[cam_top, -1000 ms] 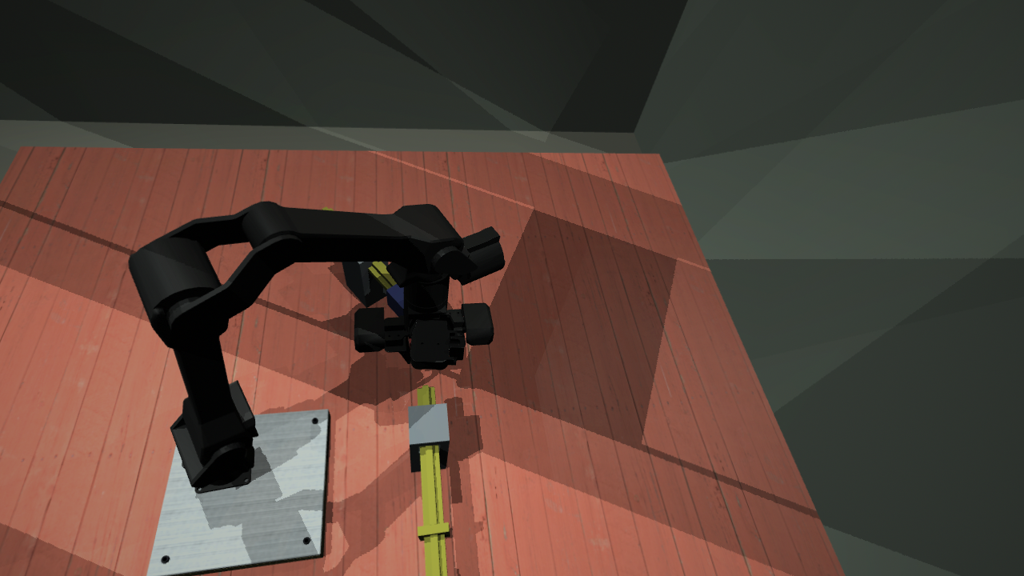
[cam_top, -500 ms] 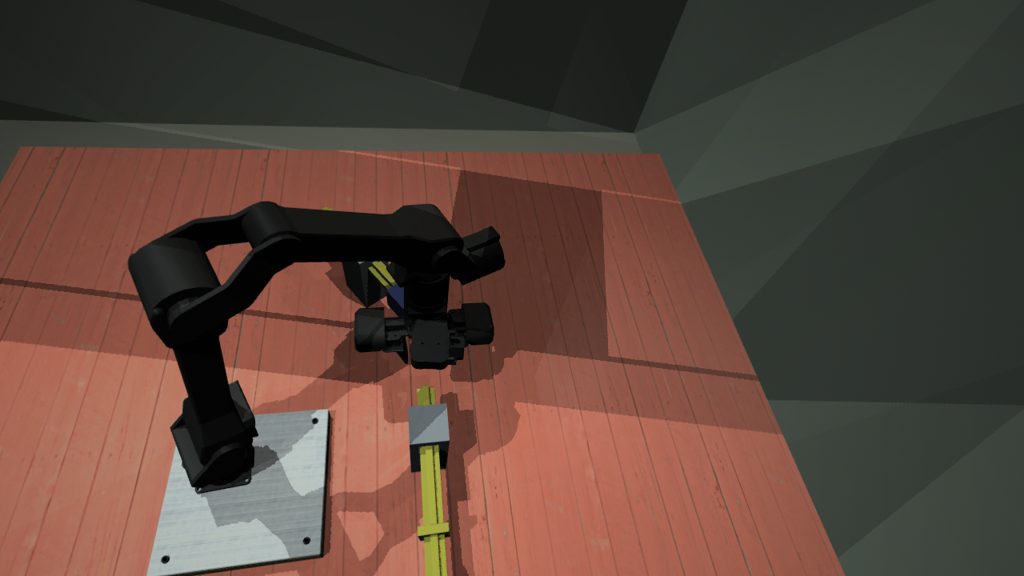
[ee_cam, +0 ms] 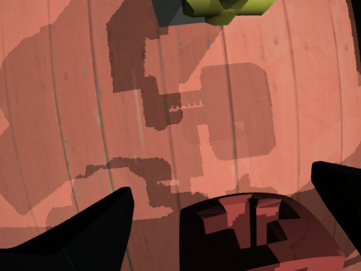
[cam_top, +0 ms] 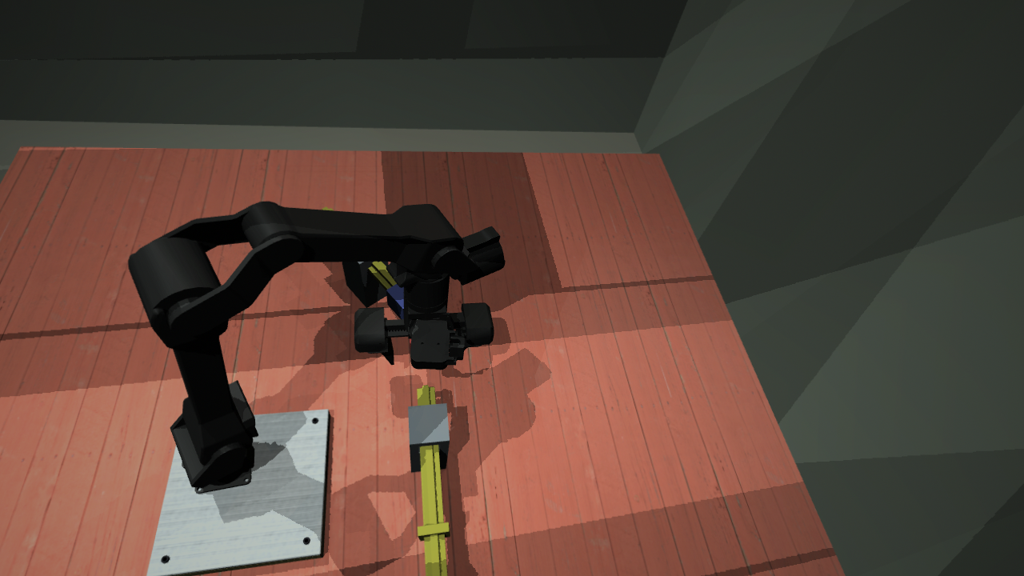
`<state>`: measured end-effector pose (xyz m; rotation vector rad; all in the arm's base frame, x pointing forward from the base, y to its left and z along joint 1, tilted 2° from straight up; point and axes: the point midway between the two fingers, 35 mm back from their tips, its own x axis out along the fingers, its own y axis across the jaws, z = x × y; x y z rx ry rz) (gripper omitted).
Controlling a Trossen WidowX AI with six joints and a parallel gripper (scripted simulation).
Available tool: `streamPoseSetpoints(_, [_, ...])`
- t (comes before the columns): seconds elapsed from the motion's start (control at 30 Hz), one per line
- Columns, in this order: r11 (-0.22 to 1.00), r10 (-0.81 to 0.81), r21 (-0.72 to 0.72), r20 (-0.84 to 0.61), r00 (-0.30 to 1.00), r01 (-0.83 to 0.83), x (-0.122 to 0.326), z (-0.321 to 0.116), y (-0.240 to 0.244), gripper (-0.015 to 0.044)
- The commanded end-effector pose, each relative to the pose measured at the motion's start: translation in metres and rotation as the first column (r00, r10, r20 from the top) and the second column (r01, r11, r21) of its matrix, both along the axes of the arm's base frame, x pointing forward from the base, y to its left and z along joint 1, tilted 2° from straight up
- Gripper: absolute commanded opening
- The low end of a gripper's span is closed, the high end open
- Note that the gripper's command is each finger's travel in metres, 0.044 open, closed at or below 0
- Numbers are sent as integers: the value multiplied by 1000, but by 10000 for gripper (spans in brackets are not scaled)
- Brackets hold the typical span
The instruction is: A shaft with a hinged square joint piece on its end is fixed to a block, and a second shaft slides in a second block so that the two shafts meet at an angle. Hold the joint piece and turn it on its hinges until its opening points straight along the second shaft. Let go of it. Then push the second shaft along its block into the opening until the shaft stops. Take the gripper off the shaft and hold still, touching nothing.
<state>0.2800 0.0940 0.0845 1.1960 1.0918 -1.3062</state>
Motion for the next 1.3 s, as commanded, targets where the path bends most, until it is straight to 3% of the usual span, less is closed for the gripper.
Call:
streamPoseSetpoints(0.0, [1000,2,0,0,1000,-2,0,0,0,440])
streamPoseSetpoints(0.1, [1000,1,20,2,1000,-1,0,2,0,440])
streamPoseSetpoints(0.33, [976,-3,217,45,999,-7,-1,25,-2,440])
streamPoseSetpoints(0.6, [972,4,232,55,998,-17,-1,29,-1,440])
streamPoseSetpoints(0.93, [924,318,187,105,942,-333,4,64,0,440])
streamPoseSetpoints(1.27, [766,619,121,132,775,-632,4,101,0,440])
